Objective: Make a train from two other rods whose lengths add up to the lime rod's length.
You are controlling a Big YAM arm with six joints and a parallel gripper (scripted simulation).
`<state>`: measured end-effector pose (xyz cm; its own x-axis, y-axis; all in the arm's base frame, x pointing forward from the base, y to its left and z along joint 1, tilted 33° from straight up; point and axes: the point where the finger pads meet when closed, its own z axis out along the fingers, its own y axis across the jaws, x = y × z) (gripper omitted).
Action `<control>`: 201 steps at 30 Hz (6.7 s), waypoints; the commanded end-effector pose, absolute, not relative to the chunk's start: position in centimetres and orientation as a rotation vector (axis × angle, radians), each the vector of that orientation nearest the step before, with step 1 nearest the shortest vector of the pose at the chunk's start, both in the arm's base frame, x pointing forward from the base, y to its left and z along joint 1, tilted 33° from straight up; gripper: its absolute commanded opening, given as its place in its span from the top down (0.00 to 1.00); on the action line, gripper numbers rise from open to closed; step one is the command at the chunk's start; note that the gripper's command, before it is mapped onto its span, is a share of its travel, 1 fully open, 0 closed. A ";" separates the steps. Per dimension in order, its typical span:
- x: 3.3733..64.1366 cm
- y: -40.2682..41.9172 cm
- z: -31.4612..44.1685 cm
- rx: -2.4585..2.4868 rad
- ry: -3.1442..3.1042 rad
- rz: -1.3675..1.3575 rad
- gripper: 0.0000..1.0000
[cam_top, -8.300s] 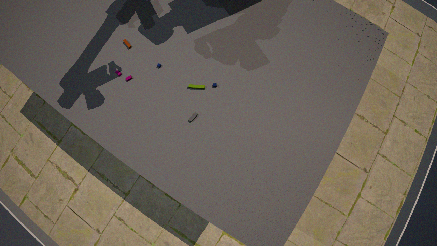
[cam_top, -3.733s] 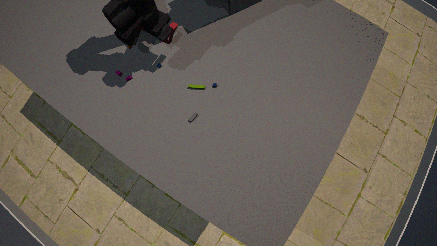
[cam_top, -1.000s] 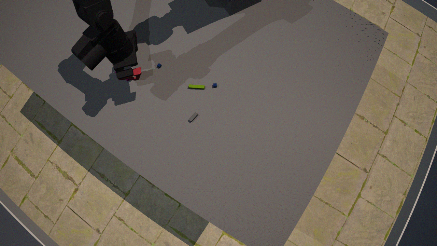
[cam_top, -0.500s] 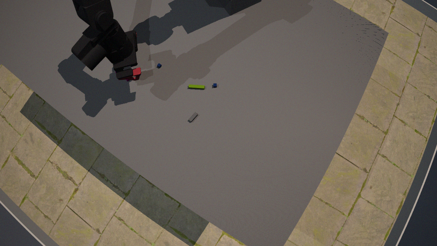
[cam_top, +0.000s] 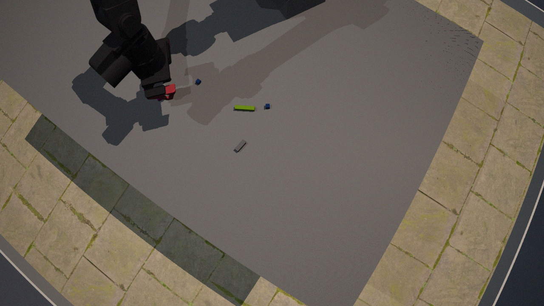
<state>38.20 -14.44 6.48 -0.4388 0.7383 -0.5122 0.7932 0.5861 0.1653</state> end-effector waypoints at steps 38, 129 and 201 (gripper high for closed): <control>39.0 -14.4 7.2 1.211 2.256 -0.126 0.00; 41.1 -18.8 9.8 1.999 1.625 0.165 0.00; 43.8 -15.8 9.7 1.449 2.123 -0.037 0.00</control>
<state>42.60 -16.21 9.02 -0.1772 0.8843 -0.4321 0.8910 0.3305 0.3112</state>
